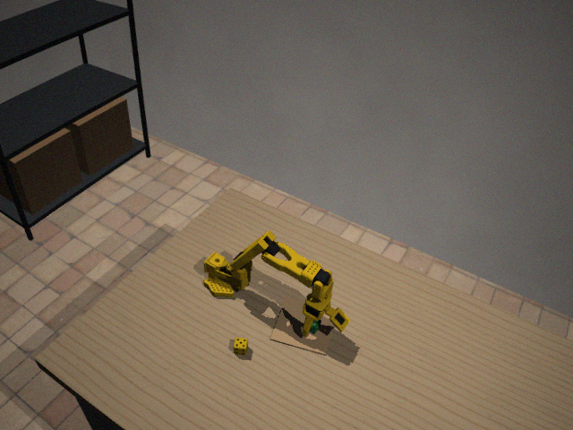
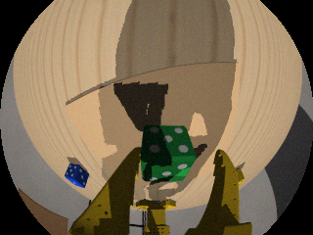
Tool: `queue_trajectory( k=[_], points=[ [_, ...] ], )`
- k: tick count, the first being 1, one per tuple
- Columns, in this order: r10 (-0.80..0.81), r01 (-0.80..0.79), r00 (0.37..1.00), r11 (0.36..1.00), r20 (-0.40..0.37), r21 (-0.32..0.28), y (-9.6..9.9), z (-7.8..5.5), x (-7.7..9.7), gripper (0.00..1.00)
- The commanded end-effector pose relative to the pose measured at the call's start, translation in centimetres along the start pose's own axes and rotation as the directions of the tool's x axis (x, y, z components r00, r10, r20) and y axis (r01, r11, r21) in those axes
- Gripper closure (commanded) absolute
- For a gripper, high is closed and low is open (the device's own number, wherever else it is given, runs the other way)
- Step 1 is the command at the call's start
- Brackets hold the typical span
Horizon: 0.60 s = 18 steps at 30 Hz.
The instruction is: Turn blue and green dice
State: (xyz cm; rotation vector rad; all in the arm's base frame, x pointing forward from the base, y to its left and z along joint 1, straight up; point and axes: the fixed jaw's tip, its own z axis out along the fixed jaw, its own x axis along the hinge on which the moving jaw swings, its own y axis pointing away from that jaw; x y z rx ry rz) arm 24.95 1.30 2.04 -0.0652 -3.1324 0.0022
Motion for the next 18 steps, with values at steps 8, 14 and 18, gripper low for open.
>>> queue_trajectory(
  k=[8, 14, 18],
  points=[
    [0.0, 0.001, 0.999, 1.0, 0.049, -0.004, 0.2, -1.2, -0.5, 0.64],
    [0.0, 0.0, 0.997, 1.0, 0.077, -0.006, 0.2, -2.9, -0.5, 0.64],
    [0.001, 0.0, 0.996, 1.0, 0.088, -0.007, 0.2, -3.7, -0.5, 0.64]
  ],
)
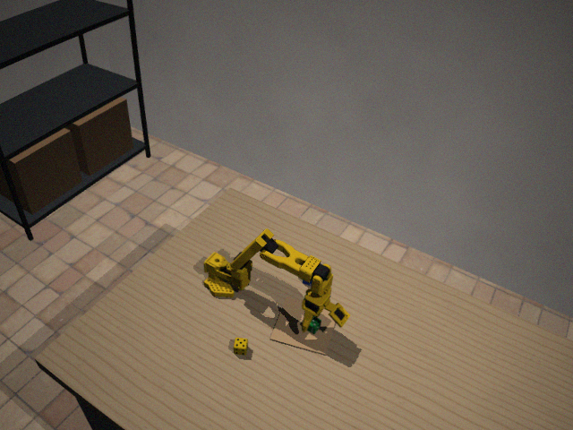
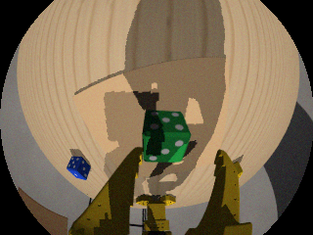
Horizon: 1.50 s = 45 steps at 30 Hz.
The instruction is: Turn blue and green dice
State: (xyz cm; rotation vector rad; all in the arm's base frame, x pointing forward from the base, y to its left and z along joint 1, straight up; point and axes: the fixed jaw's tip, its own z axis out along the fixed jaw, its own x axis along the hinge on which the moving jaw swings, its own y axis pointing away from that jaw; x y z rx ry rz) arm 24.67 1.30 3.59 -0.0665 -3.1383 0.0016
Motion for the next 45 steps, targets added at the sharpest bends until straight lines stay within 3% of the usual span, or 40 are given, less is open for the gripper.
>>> queue_trajectory(
  k=[1, 11, 38, 41, 45],
  points=[
    [0.0, 0.001, 0.996, 1.0, 0.088, -0.007, 0.2, -2.5, -0.8, 0.64],
    [0.002, 0.0, 0.989, 1.0, 0.148, -0.012, 0.2, -5.0, -0.8, 0.64],
    [0.002, 0.0, 0.986, 1.0, 0.164, -0.013, 0.2, -5.4, -0.9, 0.64],
    [0.002, 0.001, 0.98, 1.0, 0.197, -0.015, 0.2, -6.2, -0.9, 0.64],
    [0.004, 0.002, 0.96, 1.0, 0.282, -0.021, 0.2, -8.1, -1.0, 0.64]
  ],
)
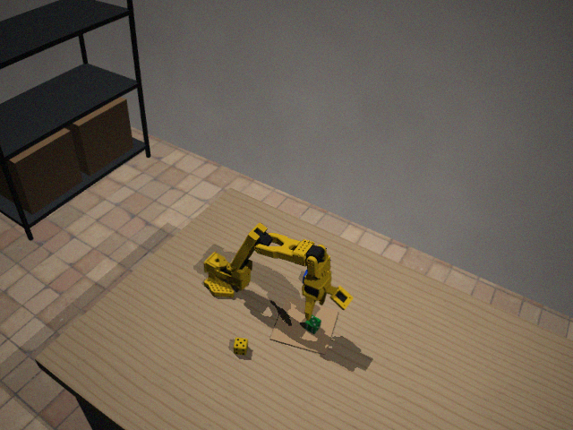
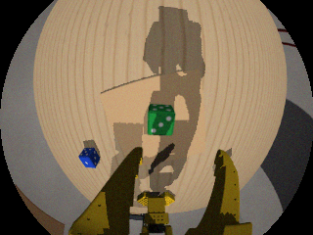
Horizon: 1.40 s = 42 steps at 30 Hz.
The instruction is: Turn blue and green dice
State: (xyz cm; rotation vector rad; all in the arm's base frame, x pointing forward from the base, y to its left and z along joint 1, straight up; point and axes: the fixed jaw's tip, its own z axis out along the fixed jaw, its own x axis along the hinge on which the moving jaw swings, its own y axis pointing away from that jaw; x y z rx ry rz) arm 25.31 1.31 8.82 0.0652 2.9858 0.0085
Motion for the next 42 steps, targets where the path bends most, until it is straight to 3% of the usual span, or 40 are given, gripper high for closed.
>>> queue_trajectory(
  k=[1, 4, 6, 12, 17, 25, 29, 33, 38, 40, 42],
  points=[
    [0.001, 0.001, 0.988, 1.0, 0.155, -0.013, 0.2, -3.4, -0.9, 0.65],
    [0.002, 0.003, 0.97, 1.0, 0.244, -0.02, 0.2, -5.5, -1.1, 0.65],
    [0.002, 0.003, 0.97, 1.0, 0.244, -0.02, 0.2, -5.5, -1.1, 0.65],
    [0.007, 0.006, 0.915, 1.0, 0.403, -0.031, 0.2, -9.3, -1.0, 0.65],
    [0.009, 0.009, 0.884, 0.999, 0.468, -0.036, 0.2, -10.9, -0.7, 0.65],
    [0.009, 0.01, 0.88, 0.999, 0.475, -0.037, 0.2, -11.1, -0.7, 0.65],
    [0.003, 0.025, 0.886, 0.998, 0.463, -0.055, 1.2, -11.0, -0.4, 0.65],
    [-0.015, 0.065, 0.904, 0.993, 0.428, -0.102, 3.7, -10.5, 0.6, 0.65],
    [-0.057, 0.138, 0.922, 0.973, 0.382, -0.187, 8.3, -10.0, 2.9, 0.65],
    [-0.057, 0.138, 0.922, 0.973, 0.382, -0.187, 8.3, -10.0, 2.9, 0.65],
    [-0.078, 0.166, 0.93, 0.961, 0.36, -0.22, 10.0, -9.9, 4.1, 0.65]
  ],
)
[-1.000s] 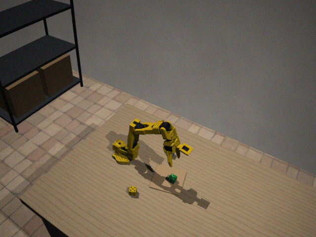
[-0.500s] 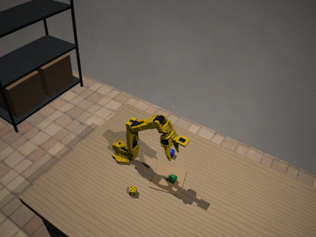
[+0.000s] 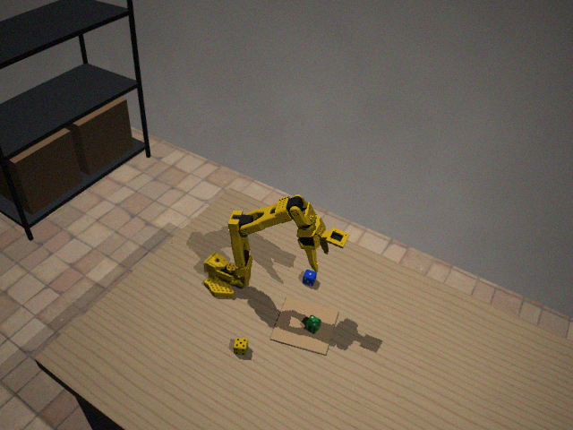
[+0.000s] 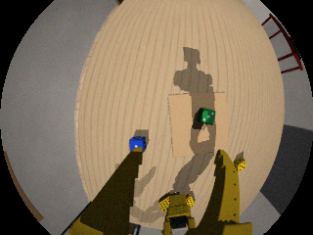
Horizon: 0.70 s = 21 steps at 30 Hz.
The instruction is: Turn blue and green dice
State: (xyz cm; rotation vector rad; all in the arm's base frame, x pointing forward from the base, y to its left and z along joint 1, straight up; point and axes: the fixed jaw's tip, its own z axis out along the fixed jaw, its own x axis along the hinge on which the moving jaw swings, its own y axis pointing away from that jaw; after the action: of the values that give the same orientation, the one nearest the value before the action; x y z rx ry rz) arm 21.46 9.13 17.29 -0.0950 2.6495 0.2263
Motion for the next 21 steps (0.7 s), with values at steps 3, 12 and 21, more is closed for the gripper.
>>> queue_trajectory(
  k=[3, 12, 21],
  points=[
    [-0.04, 0.04, 0.999, 0.991, -0.003, -0.128, 4.9, -0.8, 2.5, 0.65],
    [-0.077, 0.065, 0.996, 0.98, -0.055, -0.187, 7.4, -0.9, 4.9, 0.65],
    [-0.081, 0.067, 0.994, 0.983, -0.079, -0.172, 7.4, -0.4, 5.1, 0.65]
  ],
)
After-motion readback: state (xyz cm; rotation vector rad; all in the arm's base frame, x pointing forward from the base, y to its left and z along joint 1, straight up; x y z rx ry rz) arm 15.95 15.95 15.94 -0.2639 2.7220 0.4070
